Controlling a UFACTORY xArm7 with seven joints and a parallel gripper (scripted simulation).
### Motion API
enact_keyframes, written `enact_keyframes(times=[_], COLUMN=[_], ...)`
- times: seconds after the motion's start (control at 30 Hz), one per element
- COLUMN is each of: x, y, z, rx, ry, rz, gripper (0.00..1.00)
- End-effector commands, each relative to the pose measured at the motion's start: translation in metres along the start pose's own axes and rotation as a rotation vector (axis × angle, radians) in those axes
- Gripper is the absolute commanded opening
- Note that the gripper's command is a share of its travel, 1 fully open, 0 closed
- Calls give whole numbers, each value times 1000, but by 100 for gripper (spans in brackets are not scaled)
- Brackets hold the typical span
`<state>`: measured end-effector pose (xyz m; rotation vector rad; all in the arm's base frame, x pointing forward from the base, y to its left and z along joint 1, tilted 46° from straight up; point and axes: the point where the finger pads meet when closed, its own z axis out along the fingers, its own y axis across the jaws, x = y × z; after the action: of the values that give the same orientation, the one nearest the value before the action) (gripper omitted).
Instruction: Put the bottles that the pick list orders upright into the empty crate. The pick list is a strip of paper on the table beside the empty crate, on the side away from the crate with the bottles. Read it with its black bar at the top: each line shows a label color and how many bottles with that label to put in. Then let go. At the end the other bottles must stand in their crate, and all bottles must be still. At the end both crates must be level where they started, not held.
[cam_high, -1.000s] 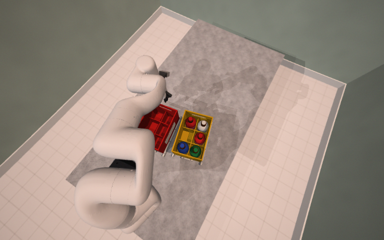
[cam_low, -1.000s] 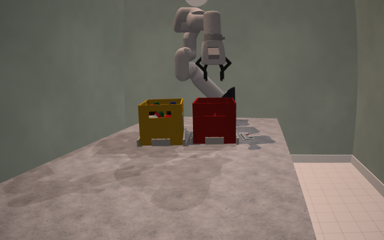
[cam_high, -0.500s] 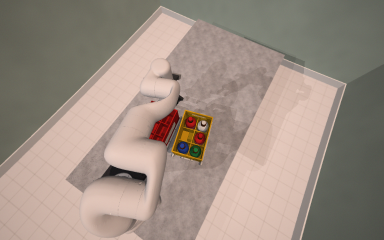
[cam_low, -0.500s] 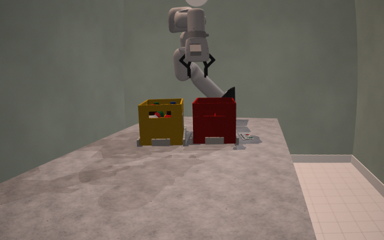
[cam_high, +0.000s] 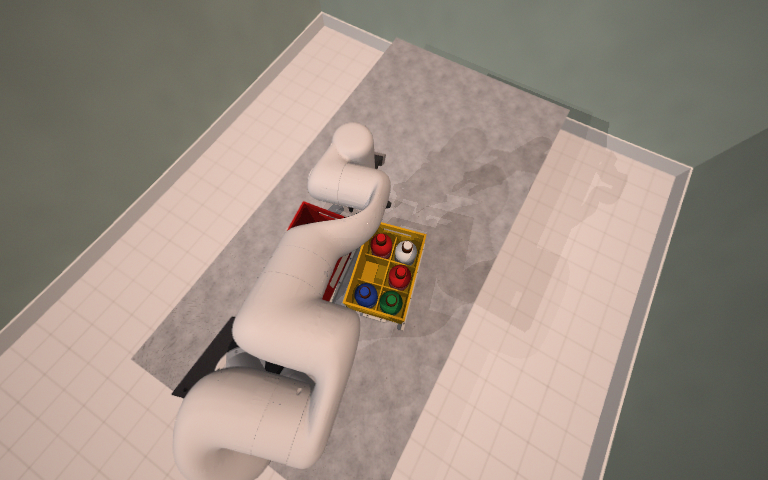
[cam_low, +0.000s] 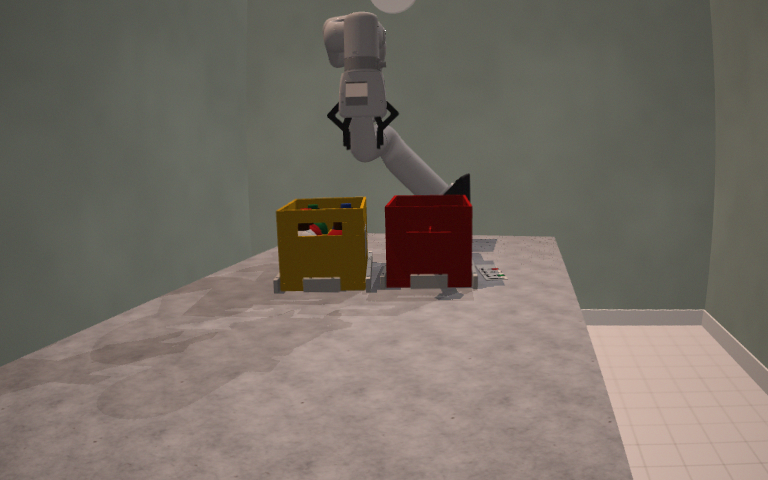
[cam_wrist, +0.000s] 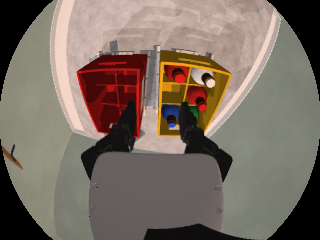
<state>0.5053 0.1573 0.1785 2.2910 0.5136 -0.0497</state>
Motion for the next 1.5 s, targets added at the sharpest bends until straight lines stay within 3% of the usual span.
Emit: enact_keyframes(times=[0.0,0.47,0.6,1.47], x=[-1,-10,-11,-11], y=[13,81,89,89], z=[-5,-20,-22,-22], rx=[0,0,-1,-1], ry=[5,5,5,5], rz=[-2,-2,-2,-2], gripper=[65,65,65,65])
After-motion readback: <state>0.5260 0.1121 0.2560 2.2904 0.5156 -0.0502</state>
